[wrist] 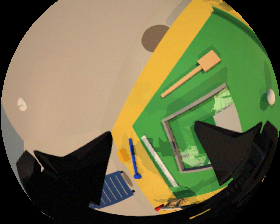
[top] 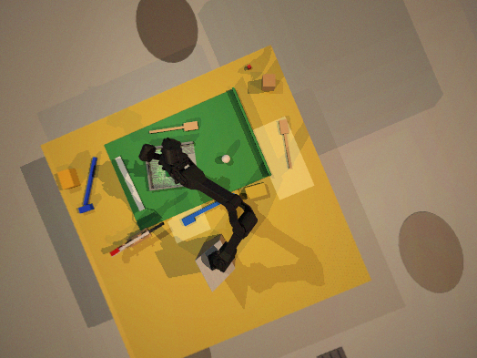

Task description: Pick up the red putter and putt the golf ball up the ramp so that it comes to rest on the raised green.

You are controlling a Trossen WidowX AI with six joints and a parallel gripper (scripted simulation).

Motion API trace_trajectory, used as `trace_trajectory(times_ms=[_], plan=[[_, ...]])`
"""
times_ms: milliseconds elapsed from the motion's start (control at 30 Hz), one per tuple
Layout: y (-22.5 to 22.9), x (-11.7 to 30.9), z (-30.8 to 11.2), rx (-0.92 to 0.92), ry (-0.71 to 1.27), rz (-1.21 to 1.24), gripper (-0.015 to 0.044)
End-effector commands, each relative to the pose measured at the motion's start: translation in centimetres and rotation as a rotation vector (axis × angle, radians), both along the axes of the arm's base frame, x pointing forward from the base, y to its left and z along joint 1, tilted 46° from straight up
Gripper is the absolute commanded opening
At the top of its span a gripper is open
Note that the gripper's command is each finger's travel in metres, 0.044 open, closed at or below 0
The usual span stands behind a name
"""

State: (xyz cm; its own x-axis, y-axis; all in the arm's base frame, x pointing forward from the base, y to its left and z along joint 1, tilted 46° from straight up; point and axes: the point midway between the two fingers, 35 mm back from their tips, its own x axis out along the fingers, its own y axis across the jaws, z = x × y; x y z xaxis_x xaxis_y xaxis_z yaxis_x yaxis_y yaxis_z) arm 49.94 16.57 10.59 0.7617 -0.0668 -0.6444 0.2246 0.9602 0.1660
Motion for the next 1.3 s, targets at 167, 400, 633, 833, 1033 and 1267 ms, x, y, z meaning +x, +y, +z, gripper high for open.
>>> trace_trajectory(times_ms=[167, 400, 633, 833, 1033, 1267], plan=[[4.5, -8.5, -12.5, -0.517, 0.375, 0.531, 0.044], [5.4, -16.8, -19.8, -0.886, 0.649, 1.029, 0.044], [3.6, -25.3, -24.8, -1.204, 0.921, 1.573, 0.044], [2.1, -28.4, -25.9, -1.309, 1.032, 1.799, 0.044], [2.1, -28.4, -25.9, -1.309, 1.032, 1.799, 0.044], [0.9, -28.1, -26.9, -1.309, 1.033, 1.799, 0.044]])
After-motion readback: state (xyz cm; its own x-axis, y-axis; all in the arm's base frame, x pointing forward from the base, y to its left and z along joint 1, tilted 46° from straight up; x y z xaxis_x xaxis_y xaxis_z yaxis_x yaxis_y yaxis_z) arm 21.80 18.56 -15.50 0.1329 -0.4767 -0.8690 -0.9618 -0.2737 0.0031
